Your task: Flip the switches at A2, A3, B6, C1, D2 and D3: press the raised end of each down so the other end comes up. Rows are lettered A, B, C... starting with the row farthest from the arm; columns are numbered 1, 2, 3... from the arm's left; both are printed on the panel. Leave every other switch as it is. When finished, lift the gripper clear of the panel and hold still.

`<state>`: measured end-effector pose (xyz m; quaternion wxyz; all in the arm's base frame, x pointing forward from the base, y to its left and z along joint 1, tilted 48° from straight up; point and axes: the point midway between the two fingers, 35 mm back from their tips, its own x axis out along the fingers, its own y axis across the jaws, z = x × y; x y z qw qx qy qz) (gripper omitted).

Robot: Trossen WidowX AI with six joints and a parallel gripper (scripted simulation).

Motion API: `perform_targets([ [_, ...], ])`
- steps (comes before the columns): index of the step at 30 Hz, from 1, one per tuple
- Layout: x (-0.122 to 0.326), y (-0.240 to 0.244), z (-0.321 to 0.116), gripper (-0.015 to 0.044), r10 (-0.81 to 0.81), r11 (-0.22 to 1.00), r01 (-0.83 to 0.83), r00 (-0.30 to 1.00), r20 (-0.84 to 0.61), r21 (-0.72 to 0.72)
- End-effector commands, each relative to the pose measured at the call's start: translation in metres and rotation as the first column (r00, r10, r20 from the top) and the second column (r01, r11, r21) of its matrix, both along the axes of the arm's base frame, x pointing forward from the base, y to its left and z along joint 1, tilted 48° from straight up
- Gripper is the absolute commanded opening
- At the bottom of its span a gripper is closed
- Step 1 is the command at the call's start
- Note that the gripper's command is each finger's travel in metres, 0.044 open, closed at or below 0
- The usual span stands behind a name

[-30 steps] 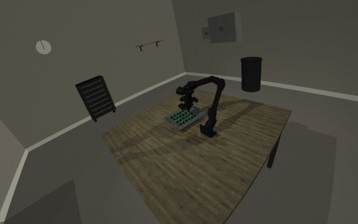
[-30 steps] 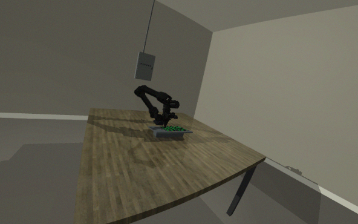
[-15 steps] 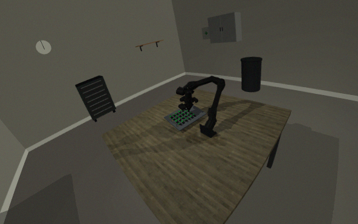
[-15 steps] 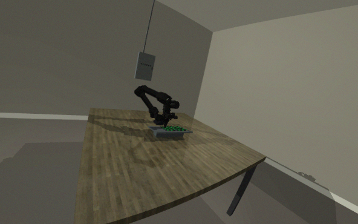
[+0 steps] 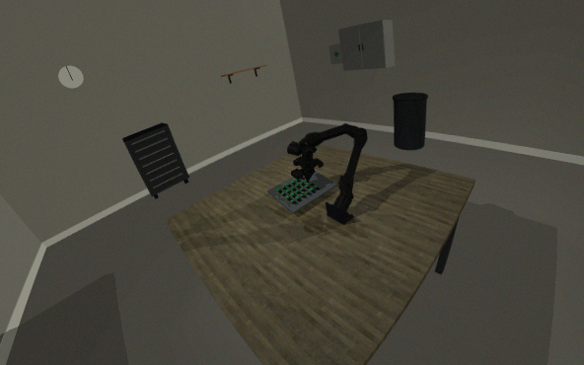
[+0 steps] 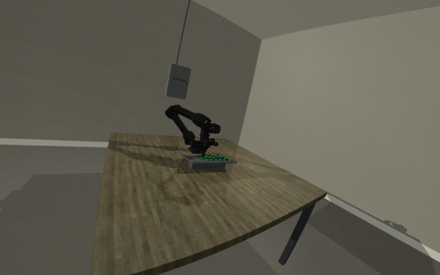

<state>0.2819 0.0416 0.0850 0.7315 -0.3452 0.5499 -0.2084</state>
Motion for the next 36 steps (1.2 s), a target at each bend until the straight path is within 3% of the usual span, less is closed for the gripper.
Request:
perform_targets([
  [1, -0.0001, -0.0013, -0.0002, 0.0000, 0.003, 1.000, -0.003, 1.000, -0.002, -0.006],
  [36, 0.0012, -0.0046, -0.0032, 0.0000, 0.003, 1.000, -0.003, 1.000, -0.002, -0.006],
])
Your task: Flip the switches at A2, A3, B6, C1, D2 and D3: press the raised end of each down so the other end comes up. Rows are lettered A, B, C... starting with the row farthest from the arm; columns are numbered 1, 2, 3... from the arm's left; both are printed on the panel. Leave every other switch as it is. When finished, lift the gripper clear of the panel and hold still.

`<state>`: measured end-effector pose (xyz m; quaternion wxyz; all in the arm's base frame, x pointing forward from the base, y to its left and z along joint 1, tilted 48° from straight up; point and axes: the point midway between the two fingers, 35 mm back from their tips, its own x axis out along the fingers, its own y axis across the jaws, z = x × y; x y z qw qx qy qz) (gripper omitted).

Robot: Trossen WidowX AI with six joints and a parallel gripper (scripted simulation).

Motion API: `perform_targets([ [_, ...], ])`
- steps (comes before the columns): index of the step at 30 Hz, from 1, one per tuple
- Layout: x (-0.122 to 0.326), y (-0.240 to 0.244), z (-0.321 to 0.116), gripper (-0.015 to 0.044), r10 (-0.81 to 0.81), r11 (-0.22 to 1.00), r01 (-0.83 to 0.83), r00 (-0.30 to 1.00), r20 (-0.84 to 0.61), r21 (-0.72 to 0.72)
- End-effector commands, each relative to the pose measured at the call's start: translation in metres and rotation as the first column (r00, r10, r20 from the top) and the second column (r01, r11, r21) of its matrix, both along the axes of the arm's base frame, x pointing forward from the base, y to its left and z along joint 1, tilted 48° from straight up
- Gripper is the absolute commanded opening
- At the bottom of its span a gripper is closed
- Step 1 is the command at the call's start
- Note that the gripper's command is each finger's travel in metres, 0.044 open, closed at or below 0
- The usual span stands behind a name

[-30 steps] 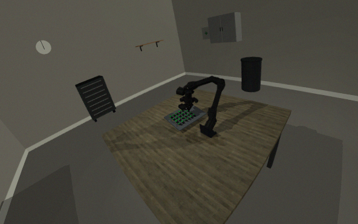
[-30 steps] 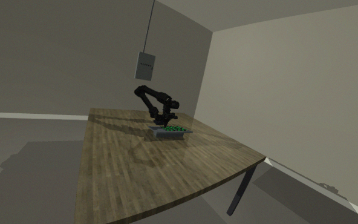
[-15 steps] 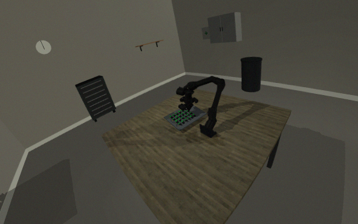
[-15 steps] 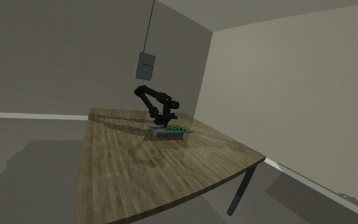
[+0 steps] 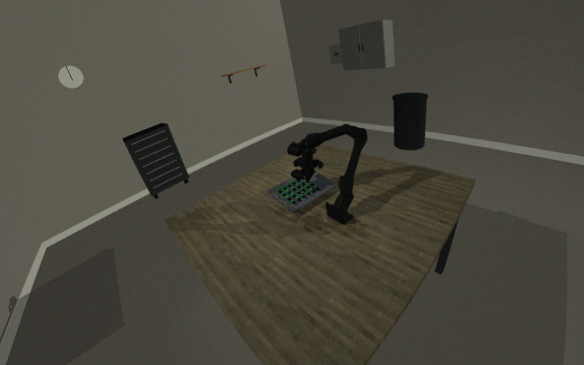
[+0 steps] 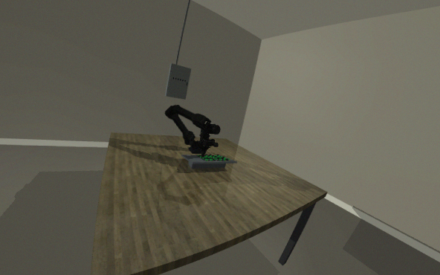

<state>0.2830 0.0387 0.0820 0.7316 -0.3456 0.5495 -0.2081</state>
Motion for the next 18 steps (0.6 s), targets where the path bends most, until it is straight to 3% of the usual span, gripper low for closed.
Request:
perform_targets([
  [1, 0.000, -0.002, 0.000, 0.0000, 0.002, 1.000, -0.002, 1.000, -0.002, -0.006],
  [7, 0.000, 0.001, 0.001, 0.0000, -0.002, 1.000, 0.002, 1.000, 0.001, 0.001],
  [13, -0.017, 0.042, 0.040, 0.0000, -0.016, 1.000, 0.016, 1.000, -0.021, -0.006],
  [18, -0.018, 0.044, 0.042, 0.0000, -0.017, 1.000, 0.017, 1.000, -0.022, -0.007],
])
